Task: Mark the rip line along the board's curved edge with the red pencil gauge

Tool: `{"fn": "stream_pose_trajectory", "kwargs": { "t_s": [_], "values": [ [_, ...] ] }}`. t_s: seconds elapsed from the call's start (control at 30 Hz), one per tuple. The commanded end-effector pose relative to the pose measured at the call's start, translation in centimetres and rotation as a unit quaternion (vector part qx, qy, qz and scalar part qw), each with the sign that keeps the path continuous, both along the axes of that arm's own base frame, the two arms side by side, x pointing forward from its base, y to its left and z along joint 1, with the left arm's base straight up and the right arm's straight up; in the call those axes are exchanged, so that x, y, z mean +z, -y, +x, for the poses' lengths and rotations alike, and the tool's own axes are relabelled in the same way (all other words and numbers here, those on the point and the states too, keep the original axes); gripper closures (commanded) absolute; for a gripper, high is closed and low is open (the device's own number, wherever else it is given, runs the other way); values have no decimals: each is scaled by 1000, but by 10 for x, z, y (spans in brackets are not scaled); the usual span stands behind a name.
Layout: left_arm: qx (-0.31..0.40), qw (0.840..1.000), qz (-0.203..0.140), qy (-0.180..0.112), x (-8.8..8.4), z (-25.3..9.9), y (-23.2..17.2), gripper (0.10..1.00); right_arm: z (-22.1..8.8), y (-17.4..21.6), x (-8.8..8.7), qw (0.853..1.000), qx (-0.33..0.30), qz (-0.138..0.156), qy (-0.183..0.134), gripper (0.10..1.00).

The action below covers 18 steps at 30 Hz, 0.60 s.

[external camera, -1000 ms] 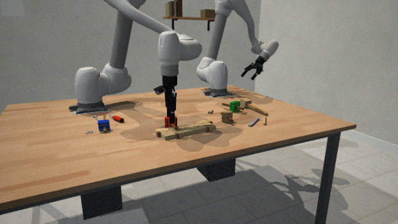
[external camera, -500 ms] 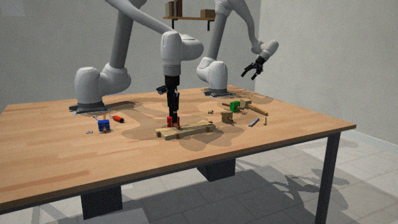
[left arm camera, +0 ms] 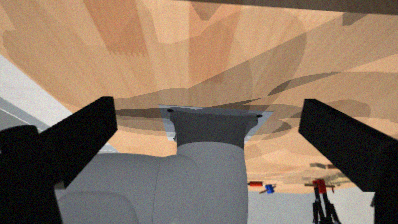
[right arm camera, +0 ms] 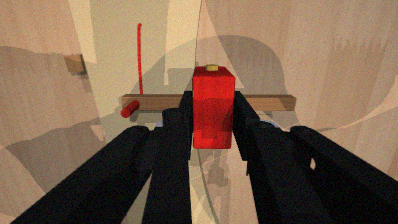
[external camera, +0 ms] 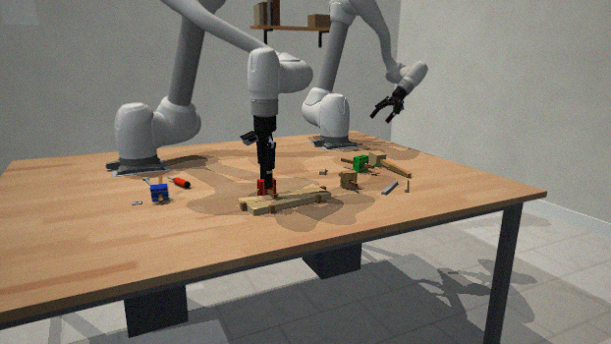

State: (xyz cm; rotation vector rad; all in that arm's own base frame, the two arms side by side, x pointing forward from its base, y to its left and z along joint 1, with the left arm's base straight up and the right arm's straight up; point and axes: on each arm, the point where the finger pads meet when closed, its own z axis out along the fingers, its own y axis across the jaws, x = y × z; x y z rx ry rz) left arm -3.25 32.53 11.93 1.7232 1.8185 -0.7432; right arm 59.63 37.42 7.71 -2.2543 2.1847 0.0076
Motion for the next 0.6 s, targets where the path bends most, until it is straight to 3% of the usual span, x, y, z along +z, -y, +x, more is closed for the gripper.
{"fn": "stream_pose_trajectory", "kwargs": {
  "t_s": [0.0, 0.57],
  "values": [
    [1, 1000, -4, 0, 2, -3, 5, 98, 1, -8, 2, 1000, 4, 4, -1, 999],
    [1, 1000, -4, 0, 2, -3, 5, 98, -1, -23, 1, 1000, 19, 3, -1, 999]
  ]
}}
